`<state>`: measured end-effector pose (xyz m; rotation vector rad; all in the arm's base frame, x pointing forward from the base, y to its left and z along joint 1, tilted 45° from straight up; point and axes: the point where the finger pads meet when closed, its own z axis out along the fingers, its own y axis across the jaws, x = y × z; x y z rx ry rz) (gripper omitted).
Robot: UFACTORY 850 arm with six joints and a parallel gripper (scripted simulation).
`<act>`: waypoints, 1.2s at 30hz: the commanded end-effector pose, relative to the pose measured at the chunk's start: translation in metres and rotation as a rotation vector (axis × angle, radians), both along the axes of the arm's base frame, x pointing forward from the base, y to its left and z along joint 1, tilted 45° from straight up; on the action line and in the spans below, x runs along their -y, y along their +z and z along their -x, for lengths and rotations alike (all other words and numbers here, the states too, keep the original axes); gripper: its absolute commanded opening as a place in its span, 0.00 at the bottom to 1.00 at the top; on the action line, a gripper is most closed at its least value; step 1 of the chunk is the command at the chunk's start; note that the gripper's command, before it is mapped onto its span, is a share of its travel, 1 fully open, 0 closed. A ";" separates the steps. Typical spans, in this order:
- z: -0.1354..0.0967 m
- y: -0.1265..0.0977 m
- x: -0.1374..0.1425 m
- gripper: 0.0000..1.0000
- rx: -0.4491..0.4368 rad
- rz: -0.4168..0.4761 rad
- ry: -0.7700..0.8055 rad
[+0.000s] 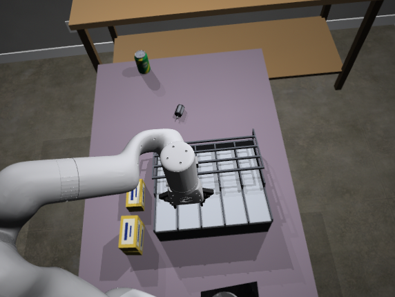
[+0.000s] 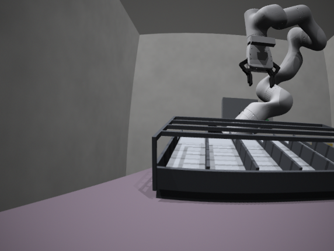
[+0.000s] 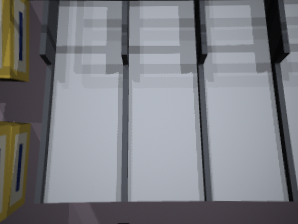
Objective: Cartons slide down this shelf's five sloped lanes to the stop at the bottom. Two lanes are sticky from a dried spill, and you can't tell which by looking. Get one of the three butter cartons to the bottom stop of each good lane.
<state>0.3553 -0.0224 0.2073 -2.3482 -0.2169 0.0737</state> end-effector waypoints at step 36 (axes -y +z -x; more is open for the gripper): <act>0.019 0.052 -0.073 0.90 -0.026 0.009 -0.034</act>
